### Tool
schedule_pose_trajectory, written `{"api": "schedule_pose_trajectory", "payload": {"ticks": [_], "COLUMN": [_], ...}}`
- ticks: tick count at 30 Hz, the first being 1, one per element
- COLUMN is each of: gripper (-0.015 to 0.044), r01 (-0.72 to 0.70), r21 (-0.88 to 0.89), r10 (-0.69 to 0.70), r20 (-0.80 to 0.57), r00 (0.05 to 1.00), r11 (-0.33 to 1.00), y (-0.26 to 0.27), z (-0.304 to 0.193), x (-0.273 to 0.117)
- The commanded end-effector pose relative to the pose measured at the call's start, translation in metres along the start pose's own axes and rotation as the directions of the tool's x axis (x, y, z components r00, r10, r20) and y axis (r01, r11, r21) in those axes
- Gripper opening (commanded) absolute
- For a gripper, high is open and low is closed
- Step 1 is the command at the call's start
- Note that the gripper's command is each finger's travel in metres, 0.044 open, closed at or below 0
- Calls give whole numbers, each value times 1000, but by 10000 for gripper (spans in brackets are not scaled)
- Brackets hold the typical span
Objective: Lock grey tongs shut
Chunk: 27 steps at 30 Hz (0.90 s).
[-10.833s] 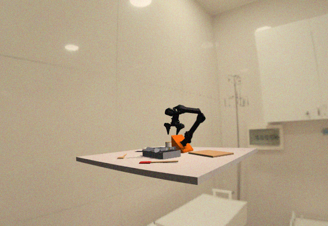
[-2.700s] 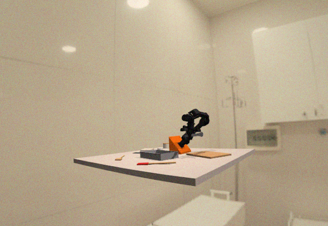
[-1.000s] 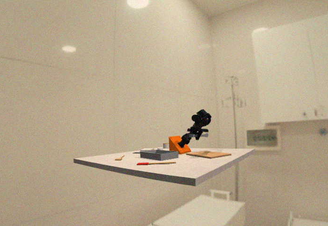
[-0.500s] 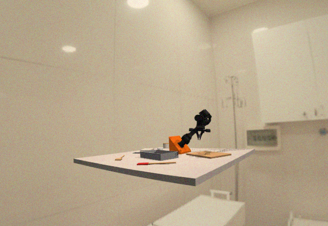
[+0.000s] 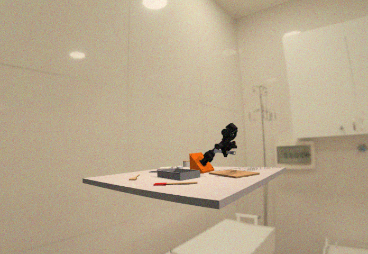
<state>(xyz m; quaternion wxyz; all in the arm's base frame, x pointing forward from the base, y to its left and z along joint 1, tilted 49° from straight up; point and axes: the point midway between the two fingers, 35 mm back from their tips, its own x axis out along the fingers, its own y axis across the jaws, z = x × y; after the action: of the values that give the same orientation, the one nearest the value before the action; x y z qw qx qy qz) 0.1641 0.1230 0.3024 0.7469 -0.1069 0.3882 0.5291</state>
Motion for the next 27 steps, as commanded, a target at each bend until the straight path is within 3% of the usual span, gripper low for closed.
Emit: {"api": "schedule_pose_trajectory", "payload": {"ticks": [1, 13, 27], "gripper": [-150, -150, -150], "r01": [10, 13, 21], "r21": [-145, -583, -924], "r10": [-9, -8, -5], "r20": [4, 10, 20], "r00": [1000, 1000, 1000], "r11": [989, 813, 383], "y": [6, 21, 38], "z": [0, 0, -1], "x": [-3, -6, -10]}}
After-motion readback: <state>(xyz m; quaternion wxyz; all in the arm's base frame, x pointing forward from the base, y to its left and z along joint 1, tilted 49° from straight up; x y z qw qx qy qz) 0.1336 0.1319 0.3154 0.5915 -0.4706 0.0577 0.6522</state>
